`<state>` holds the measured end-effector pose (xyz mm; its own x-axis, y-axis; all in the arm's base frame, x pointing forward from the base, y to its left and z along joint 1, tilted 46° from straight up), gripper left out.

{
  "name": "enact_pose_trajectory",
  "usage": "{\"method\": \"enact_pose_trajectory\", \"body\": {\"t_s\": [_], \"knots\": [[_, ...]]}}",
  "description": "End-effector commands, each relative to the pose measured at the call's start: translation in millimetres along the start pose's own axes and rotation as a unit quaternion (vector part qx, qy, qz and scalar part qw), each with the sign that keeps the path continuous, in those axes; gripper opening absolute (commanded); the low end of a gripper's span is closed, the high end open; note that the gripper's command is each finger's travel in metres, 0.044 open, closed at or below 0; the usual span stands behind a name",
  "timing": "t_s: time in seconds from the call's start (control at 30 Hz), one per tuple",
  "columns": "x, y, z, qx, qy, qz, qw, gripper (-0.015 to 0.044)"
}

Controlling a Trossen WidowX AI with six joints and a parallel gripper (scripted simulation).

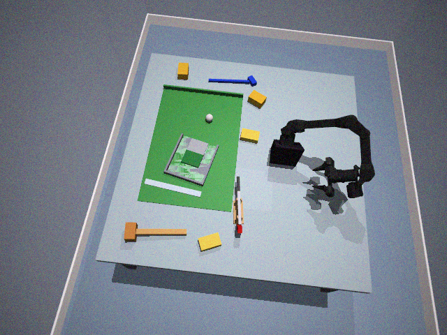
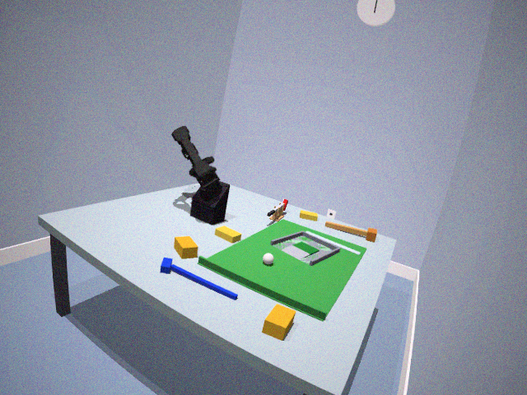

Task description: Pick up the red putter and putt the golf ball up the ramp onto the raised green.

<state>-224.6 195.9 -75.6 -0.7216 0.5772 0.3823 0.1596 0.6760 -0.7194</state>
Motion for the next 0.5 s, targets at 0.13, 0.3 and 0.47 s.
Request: {"method": "enact_pose_trajectory", "body": {"t_s": [0.13,0.3,0.47], "knots": [[-11,29,-43,0.092,0.072,0.010,0.993,0.0440],[-40,61,-104,0.210,0.171,-0.006,0.963,0.0440],[-78,84,-154,0.307,0.243,-0.052,0.919,0.0440]]}}
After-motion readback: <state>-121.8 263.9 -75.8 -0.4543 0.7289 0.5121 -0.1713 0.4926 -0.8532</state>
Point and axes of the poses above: the point midway between the two fingers, 35 mm back from their tips, its own x axis back along the fingers, its own y axis across the jaws, z = x × y, the point moved 10 cm from there along x, back along the fingers, and after that the axes turned 7 degrees about -x, right-handed, at the moved point
